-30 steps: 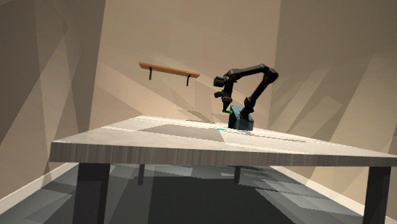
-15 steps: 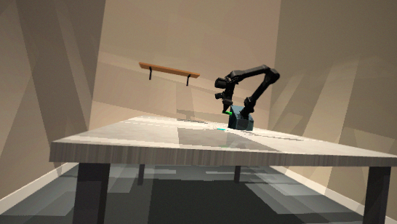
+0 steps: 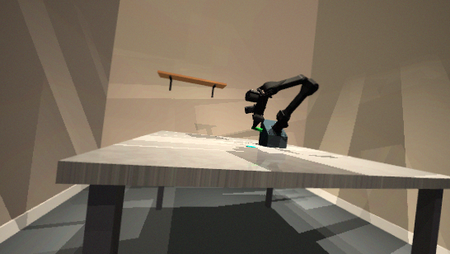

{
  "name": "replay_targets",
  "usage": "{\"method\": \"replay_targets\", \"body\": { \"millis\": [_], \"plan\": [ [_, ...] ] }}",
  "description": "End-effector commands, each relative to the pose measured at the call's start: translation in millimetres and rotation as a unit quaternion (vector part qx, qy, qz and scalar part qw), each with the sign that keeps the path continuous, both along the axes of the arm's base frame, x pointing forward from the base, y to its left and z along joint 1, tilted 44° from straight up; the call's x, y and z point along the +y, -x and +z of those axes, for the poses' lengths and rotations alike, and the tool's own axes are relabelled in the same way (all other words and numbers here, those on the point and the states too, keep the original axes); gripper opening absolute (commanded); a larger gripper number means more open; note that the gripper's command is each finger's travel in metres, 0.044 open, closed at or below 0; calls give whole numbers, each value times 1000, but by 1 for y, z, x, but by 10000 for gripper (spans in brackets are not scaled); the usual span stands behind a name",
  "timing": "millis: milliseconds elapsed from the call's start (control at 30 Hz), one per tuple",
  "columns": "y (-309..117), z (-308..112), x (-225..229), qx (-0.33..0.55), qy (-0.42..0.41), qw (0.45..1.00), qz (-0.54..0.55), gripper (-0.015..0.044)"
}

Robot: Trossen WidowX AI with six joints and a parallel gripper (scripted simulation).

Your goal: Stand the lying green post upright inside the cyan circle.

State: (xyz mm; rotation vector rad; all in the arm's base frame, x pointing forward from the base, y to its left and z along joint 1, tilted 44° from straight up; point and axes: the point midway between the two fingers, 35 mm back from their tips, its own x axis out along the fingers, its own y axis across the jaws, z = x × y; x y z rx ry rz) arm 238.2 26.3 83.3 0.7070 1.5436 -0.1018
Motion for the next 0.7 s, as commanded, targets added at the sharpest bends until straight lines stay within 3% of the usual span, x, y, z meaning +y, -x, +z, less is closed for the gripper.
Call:
{"method": "replay_targets", "body": {
  "millis": [0, 667],
  "plan": [
    [2, -3, 0, -1, 15, 1000, -4, 23],
    [3, -10, 0, -22, 77, 997, -15, 23]
  ]
}}
